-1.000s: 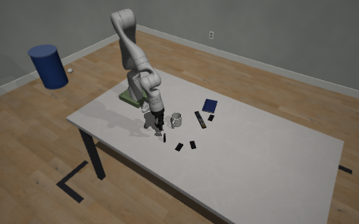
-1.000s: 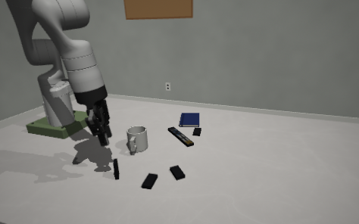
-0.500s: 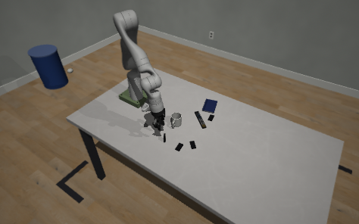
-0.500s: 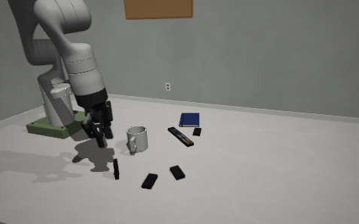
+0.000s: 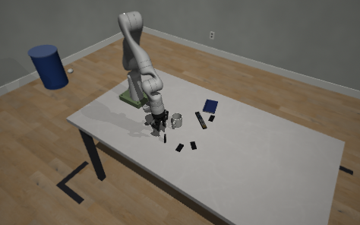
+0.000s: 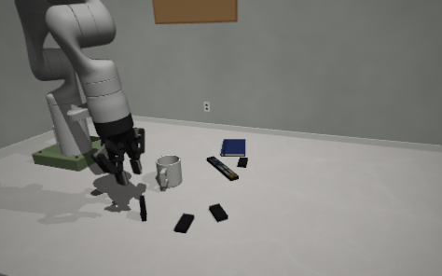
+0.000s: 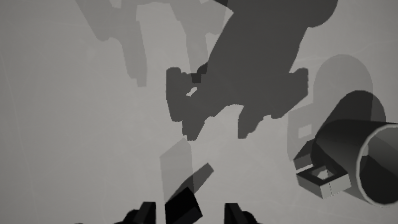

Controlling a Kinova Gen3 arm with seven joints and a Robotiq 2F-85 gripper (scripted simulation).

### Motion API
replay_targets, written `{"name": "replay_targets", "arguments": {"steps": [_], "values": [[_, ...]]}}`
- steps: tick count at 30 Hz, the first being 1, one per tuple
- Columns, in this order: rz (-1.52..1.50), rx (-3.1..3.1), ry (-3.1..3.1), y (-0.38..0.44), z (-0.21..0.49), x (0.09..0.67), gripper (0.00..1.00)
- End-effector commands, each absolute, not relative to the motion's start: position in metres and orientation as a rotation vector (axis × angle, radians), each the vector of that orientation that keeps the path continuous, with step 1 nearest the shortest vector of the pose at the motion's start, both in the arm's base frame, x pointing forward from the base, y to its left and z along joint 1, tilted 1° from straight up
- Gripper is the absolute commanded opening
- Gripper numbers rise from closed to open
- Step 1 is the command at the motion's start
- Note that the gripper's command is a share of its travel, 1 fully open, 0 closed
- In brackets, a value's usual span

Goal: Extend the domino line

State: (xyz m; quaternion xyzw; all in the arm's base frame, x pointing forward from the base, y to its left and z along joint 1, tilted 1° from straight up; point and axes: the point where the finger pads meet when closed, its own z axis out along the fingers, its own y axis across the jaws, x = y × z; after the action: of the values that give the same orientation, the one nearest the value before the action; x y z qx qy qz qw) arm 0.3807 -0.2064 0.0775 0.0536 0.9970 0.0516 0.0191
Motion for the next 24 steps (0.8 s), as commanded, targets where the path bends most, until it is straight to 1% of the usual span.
{"name": "replay_targets", "arguments": {"steps": [1, 4, 19, 21, 24], "values": [[0.155, 0.45, 3.097, -0.205, 0.074, 0.379, 0.49], [0.155, 0.511, 3.093, -0.205, 0.073, 0.379, 0.49], [0.117, 1.491, 2.835, -0.202, 0.062, 0.375, 0.49], [0.117, 1.491, 2.835, -0.202, 0.062, 0.375, 0.49], [0.101, 1.682, 2.737, -0.202, 0.061, 0.376, 0.49]]}}
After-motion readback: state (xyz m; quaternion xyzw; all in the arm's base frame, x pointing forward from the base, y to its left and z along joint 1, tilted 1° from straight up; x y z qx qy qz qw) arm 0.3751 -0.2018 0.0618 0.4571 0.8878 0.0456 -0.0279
